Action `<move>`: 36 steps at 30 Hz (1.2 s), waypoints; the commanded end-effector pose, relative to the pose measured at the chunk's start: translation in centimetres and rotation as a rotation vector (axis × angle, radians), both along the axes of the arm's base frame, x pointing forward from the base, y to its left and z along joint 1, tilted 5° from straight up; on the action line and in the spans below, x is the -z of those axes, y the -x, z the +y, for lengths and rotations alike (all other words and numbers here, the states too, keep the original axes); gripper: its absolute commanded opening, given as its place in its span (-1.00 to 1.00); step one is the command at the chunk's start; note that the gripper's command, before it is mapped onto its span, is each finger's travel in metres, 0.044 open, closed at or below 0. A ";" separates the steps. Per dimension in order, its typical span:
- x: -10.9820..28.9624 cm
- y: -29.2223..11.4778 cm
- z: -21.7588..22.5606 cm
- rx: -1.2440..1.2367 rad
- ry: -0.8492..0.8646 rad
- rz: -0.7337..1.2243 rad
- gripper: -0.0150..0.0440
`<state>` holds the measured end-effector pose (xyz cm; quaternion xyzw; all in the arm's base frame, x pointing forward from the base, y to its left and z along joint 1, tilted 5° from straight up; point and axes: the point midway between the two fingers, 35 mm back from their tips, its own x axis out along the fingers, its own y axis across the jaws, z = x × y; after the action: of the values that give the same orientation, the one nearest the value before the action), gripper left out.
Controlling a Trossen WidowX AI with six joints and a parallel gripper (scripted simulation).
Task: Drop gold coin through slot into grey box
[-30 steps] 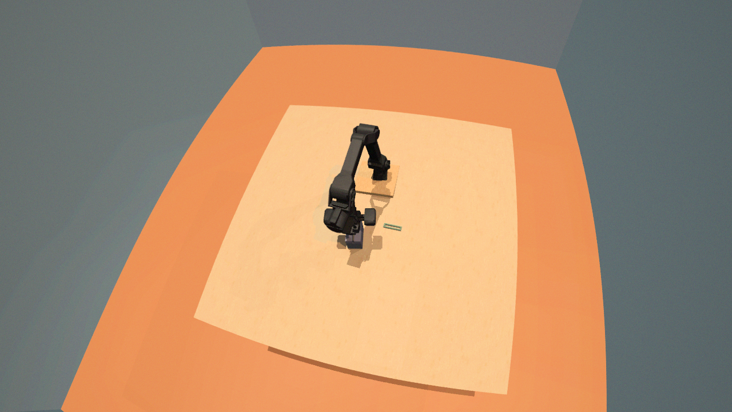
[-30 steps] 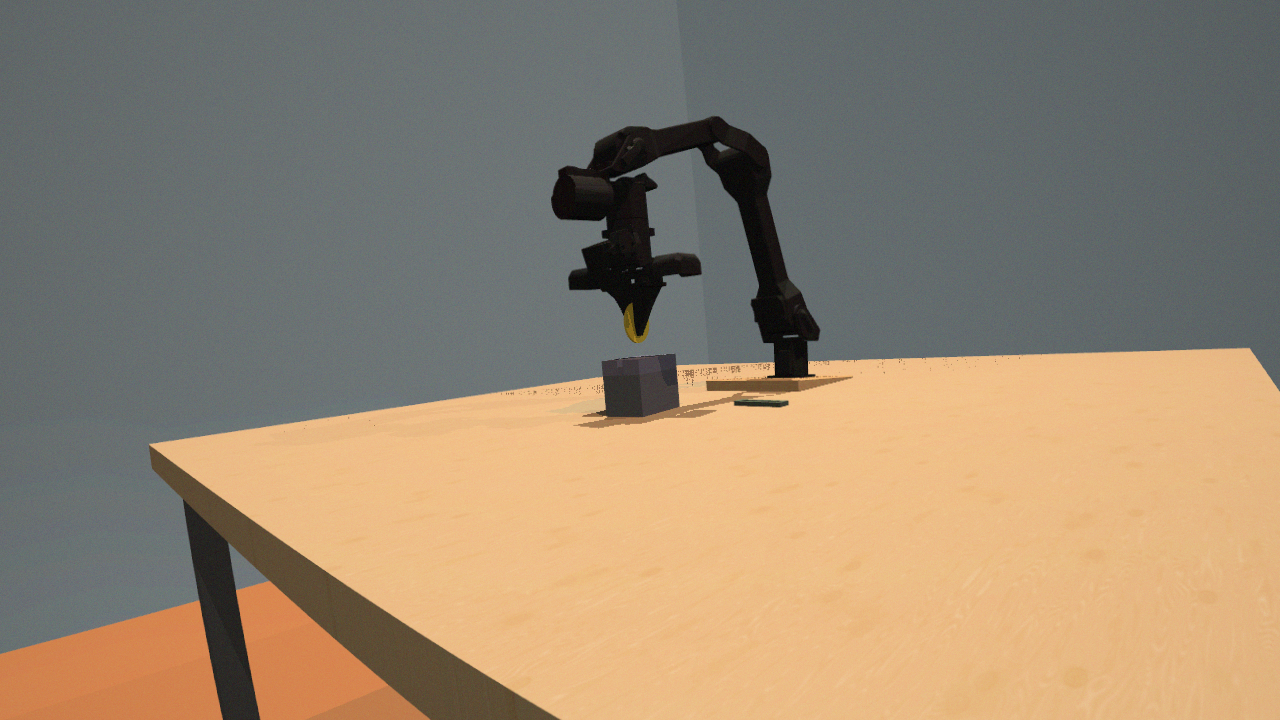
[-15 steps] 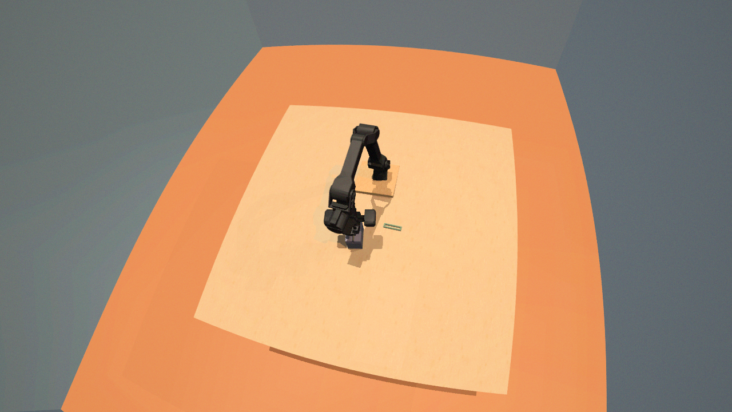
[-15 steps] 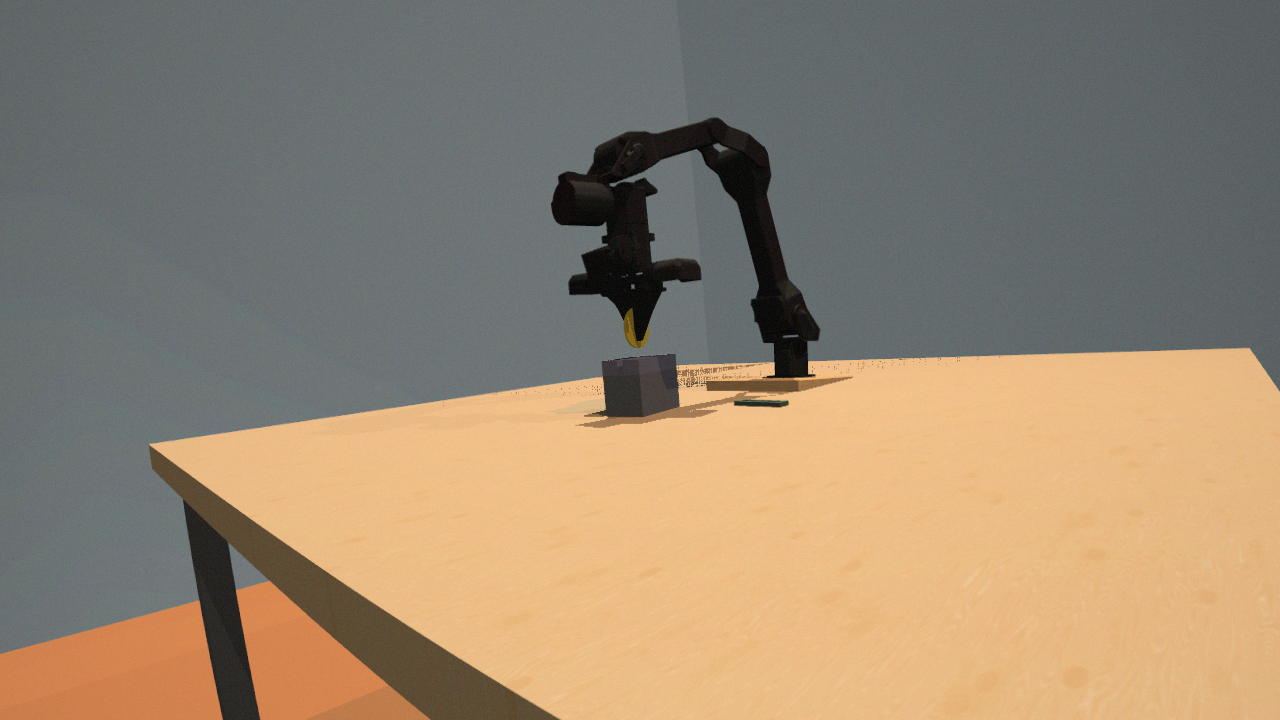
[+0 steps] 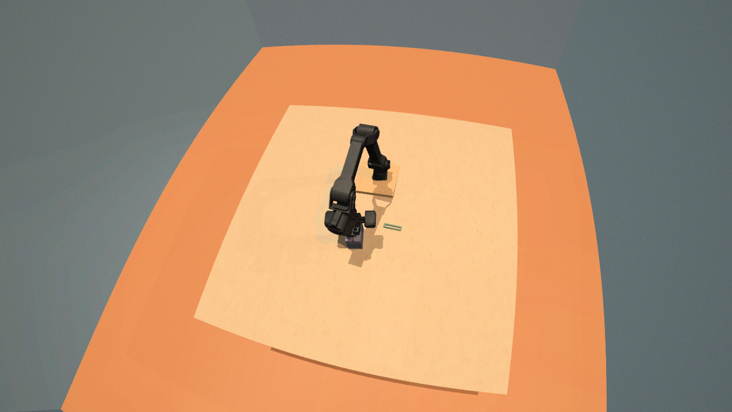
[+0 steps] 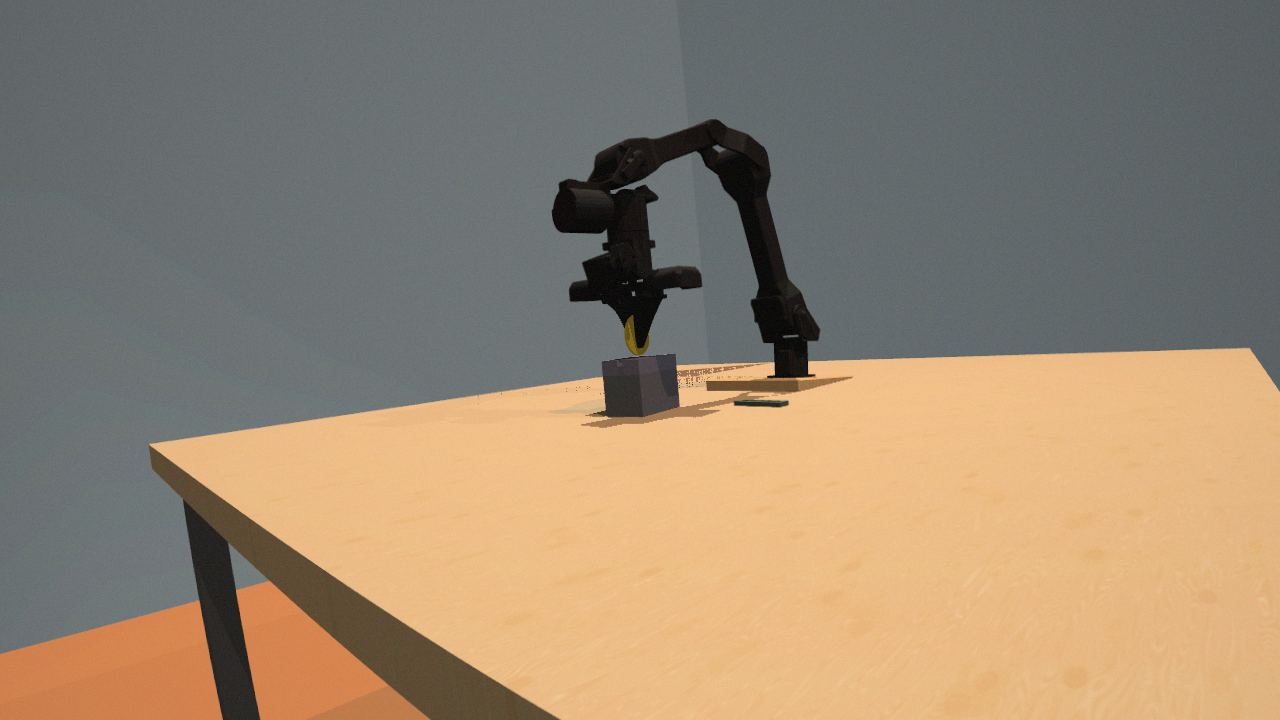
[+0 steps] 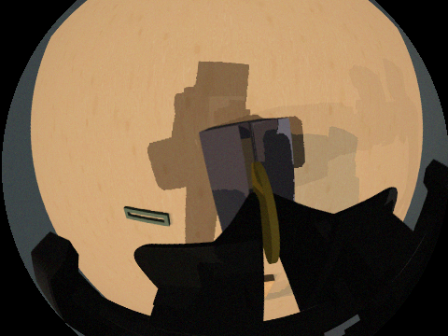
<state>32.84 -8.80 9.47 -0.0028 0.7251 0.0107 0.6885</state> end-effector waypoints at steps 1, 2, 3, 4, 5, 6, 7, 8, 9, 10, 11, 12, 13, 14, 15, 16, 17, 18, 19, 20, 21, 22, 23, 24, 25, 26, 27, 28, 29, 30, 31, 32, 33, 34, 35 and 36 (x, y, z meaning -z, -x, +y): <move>0.2 0.0 0.0 -0.006 0.000 0.000 -0.49; 0.1 0.0 0.0 0.000 0.000 0.000 -0.40; 0.1 0.0 0.0 0.000 0.000 0.000 -0.31; 0.1 0.0 0.0 0.000 0.000 0.000 -0.22; 0.1 0.0 0.0 0.000 0.000 0.000 -0.14; 0.1 0.0 0.0 0.000 0.000 0.000 -0.05; 0.1 0.0 0.0 0.000 0.000 0.000 0.04; 0.1 0.0 0.0 0.000 0.000 0.000 0.05; 0.1 0.0 0.0 0.000 0.000 0.000 0.05; 0.1 0.0 0.0 0.000 0.000 0.000 0.05; 0.1 0.0 0.0 0.000 0.000 0.000 0.05; 0.1 0.0 0.0 0.000 0.000 0.000 0.05; 0.1 0.0 0.0 0.000 0.000 0.000 0.05; 0.1 0.0 0.0 0.000 0.000 0.000 0.05; 0.1 0.0 0.0 0.000 0.000 0.000 0.05; 0.1 0.0 0.0 0.000 0.000 0.000 0.05; 0.0 0.0 0.0 0.000 0.000 0.000 0.14; -0.2 0.0 0.0 0.000 0.000 0.000 0.23; -0.5 0.0 0.0 0.000 0.000 0.000 0.32; -0.8 -0.1 0.0 0.000 0.000 0.000 0.41; -1.2 -0.1 0.0 0.000 0.000 0.000 0.50; -1.5 -0.1 0.0 0.000 0.000 0.000 0.59; -1.7 -0.1 0.0 0.000 0.000 0.000 0.68; -1.7 -0.1 0.0 0.000 0.000 0.000 0.77; -1.9 -0.1 0.0 0.000 0.000 0.001 0.85; -2.4 -0.1 0.0 0.000 0.000 0.001 0.94; -3.3 -0.1 0.0 0.000 -0.001 0.001 1.00; -4.5 -0.1 0.0 0.000 -0.001 0.002 1.00; -5.4 0.0 0.0 0.000 -0.002 0.003 1.00; -6.0 0.1 0.0 0.000 -0.002 0.003 1.00; -6.1 0.1 0.1 0.000 -0.002 0.003 1.00; -6.1 0.1 0.1 0.000 -0.002 0.003 1.00; -6.1 0.1 0.1 0.000 -0.002 0.003 1.00; -6.1 0.1 0.1 0.000 -0.002 0.003 1.00; -6.1 0.1 0.1 0.000 -0.002 0.003 1.00; -6.1 0.1 0.1 0.000 -0.002 0.003 1.00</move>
<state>32.79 -8.78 15.60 -0.0032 0.7235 0.0103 0.6902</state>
